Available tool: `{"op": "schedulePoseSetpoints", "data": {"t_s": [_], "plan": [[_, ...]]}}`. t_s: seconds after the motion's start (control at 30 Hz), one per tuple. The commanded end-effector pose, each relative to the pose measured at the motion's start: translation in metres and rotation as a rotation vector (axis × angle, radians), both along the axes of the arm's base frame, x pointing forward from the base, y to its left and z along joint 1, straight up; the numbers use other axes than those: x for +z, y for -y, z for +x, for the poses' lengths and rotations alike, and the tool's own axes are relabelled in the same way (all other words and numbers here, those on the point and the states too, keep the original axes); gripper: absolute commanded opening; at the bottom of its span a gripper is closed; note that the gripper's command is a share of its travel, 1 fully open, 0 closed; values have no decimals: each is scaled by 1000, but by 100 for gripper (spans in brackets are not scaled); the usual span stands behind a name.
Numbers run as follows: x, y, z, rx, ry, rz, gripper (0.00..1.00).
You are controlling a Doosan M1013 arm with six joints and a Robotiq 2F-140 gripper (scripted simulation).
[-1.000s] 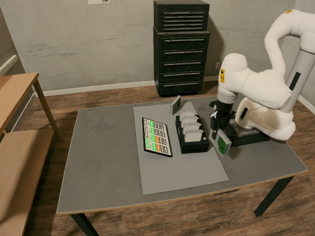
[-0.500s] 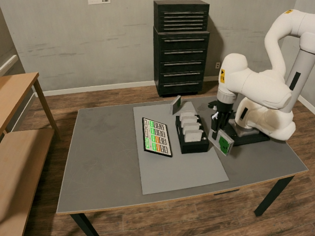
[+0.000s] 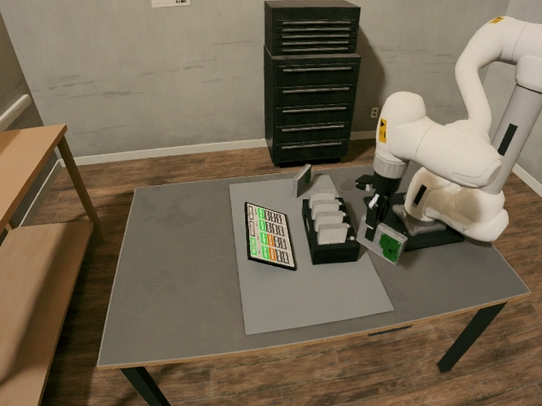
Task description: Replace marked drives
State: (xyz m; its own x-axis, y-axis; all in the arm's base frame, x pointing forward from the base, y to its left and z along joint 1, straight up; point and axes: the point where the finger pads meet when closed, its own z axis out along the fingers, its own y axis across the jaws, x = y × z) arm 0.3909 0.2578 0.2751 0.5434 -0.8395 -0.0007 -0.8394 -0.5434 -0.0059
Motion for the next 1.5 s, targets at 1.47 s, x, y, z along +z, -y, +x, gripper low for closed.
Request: {"op": "schedulePoseSetpoints", "data": {"t_s": [1.47], "plan": [[-1,1,-1,6,261,-410,10]]}}
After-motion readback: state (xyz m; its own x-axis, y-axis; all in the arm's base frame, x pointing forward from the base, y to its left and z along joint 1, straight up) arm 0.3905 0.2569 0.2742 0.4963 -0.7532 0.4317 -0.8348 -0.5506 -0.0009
